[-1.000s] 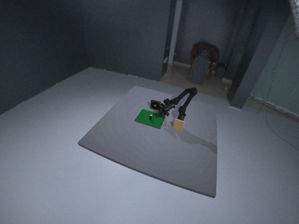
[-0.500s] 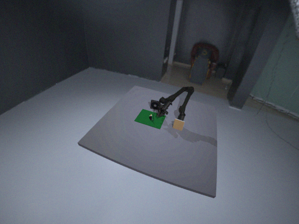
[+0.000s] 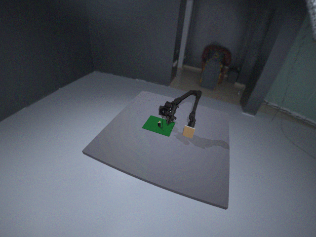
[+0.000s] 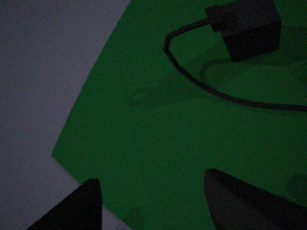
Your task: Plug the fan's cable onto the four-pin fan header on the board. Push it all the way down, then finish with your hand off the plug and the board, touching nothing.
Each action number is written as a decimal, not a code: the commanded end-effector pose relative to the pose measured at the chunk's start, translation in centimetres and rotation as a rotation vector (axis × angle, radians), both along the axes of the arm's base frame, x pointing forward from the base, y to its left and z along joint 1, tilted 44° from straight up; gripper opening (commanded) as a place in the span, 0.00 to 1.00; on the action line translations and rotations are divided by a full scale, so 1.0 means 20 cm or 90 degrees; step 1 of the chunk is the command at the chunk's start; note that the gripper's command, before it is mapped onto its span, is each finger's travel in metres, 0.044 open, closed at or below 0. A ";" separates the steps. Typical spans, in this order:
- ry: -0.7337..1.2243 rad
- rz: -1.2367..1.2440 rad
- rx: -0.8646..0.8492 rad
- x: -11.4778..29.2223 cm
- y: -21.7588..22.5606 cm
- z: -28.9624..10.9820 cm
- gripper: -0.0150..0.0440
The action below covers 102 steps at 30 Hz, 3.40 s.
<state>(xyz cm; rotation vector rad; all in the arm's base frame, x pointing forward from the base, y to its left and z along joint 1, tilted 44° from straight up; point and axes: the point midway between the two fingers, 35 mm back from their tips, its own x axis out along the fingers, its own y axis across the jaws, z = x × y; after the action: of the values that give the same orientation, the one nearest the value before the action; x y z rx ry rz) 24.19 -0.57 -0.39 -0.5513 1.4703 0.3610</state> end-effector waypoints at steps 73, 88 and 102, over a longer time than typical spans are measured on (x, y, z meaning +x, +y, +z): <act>-0.319 -0.804 -0.321 0.48 0.47 0.30 1.00; -0.315 -0.791 -0.325 0.48 0.12 -0.06 1.00; -0.315 -0.791 -0.324 0.48 0.07 -0.11 1.00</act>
<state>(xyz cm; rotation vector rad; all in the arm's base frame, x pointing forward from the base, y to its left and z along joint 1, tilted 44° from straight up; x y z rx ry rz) 33.94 1.28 -2.21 -0.0115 1.1510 -1.0724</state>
